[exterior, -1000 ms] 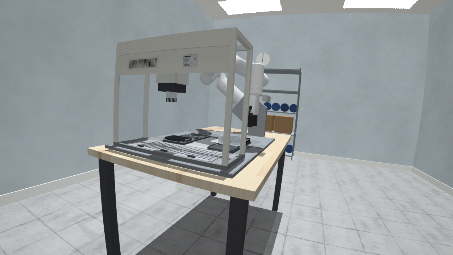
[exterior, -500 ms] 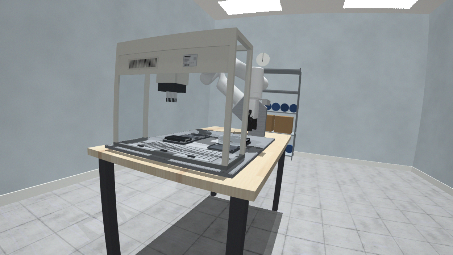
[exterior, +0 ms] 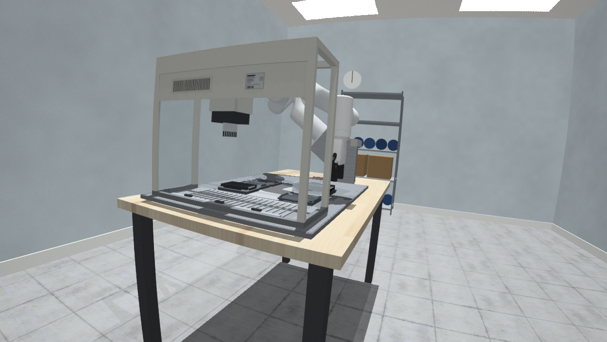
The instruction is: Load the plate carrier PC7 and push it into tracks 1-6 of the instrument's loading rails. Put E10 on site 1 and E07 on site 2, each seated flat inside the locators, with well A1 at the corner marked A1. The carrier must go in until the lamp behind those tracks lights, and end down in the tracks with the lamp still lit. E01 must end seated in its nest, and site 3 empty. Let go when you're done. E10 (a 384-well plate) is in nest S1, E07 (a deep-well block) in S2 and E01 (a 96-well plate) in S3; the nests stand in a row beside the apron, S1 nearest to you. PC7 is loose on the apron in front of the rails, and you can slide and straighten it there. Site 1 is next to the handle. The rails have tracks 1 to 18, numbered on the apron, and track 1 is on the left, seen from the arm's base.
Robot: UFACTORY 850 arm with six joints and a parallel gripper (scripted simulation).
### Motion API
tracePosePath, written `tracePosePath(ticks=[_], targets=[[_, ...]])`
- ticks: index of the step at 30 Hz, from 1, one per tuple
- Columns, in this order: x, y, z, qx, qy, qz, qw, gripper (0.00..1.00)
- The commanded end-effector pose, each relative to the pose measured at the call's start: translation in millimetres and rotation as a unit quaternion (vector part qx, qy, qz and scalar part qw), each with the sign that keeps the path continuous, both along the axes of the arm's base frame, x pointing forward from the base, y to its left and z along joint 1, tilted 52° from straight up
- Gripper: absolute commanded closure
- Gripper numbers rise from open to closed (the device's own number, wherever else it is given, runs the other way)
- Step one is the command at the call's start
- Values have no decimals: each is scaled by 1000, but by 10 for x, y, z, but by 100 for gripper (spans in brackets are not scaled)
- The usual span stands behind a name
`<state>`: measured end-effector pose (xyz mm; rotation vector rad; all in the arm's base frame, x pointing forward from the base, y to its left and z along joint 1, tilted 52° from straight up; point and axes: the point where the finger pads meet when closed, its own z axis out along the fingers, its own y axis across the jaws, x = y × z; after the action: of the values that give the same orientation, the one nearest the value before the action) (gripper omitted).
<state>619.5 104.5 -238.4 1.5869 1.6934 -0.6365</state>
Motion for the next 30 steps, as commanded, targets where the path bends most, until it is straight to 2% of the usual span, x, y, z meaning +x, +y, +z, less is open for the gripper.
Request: tracePosePath(ticks=[1, 30], targets=[[20, -52, -45, 0, -1, 0, 1000, 0], [91, -372, -303, 0, -1, 0, 1000, 0]])
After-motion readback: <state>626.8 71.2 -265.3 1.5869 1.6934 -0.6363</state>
